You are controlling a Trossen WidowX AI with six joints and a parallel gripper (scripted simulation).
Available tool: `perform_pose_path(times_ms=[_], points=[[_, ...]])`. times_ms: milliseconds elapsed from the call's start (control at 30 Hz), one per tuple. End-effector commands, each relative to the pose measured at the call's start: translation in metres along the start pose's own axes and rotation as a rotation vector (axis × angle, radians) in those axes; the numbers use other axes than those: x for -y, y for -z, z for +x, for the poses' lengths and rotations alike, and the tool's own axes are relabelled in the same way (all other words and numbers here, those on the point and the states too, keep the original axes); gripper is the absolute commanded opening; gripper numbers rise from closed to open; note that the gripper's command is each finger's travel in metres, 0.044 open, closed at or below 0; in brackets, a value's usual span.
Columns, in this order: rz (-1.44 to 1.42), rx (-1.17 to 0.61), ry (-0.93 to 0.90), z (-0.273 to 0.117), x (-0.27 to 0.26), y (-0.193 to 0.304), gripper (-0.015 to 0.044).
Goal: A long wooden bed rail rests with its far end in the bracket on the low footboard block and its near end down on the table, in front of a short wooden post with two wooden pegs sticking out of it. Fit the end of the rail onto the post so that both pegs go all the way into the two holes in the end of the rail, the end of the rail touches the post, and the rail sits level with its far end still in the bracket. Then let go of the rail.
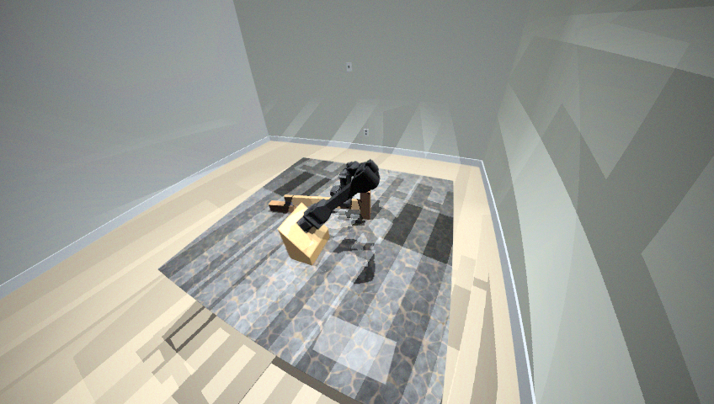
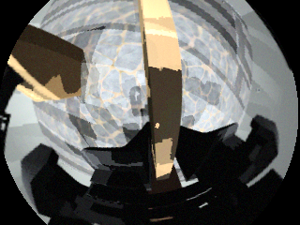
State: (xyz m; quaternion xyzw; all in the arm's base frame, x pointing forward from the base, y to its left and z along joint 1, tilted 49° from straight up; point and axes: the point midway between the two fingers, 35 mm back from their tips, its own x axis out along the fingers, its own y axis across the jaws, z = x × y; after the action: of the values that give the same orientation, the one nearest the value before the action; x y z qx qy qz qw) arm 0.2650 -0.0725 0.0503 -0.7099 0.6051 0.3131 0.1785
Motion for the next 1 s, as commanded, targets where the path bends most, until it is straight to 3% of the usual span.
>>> perform_pose_path(times_ms=[0, 367, 900, 967], points=[[0.0, -0.002, 0.006, -0.0019, 0.0019, 0.0029, 0.0], [0.0, -0.002, 0.006, -0.0018, 0.0019, 0.0064, 0.0], [0.0, 0.0, 0.0, 0.0, 0.0, 0.0037, 0.042], [0.0, 0.0, 0.0, 0.0, 0.0, 0.0037, 0.044]])
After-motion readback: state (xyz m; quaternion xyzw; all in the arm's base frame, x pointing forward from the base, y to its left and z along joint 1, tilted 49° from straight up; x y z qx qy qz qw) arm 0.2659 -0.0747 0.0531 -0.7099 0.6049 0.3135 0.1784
